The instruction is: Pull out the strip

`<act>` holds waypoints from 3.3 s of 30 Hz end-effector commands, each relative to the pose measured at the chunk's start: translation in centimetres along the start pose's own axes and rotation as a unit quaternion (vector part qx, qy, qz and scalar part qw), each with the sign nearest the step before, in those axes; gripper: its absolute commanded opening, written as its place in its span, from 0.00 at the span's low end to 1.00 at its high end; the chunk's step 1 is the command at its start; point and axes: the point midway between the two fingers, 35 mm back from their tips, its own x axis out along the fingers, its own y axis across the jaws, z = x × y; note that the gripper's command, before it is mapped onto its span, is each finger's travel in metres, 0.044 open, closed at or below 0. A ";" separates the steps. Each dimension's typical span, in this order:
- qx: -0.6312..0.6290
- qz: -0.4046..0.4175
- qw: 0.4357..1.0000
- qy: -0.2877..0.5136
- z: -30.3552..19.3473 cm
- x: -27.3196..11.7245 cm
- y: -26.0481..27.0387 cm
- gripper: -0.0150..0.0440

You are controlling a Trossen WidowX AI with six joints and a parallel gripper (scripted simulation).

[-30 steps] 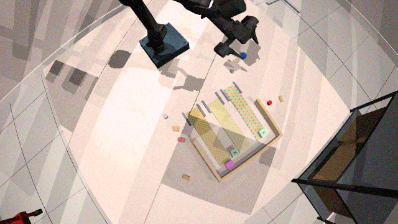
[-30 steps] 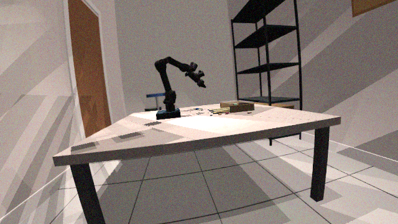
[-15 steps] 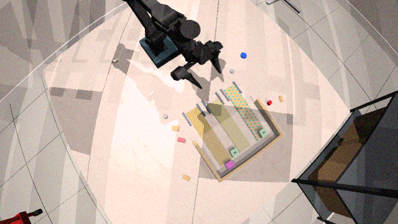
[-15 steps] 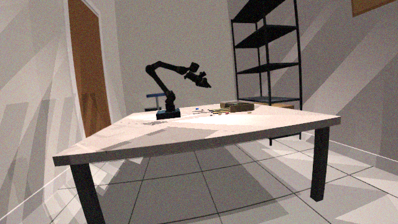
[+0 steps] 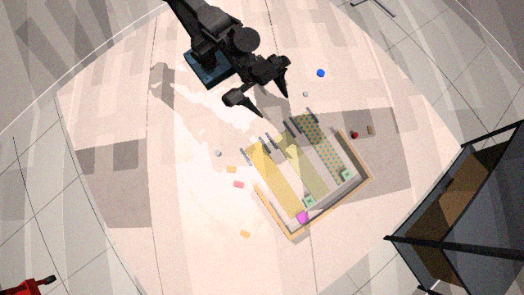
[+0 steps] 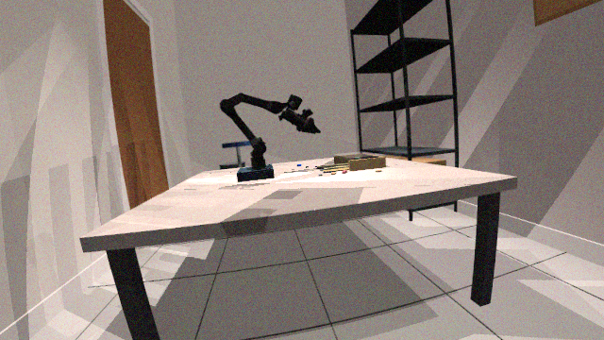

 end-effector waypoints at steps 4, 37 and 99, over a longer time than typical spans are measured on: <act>0.019 0.017 0.997 0.076 0.1 2.0 1.6 0.71; 0.074 -0.034 0.886 0.456 -5.7 12.8 11.3 0.25; 0.073 -0.034 0.886 0.456 -10.5 16.3 11.0 0.25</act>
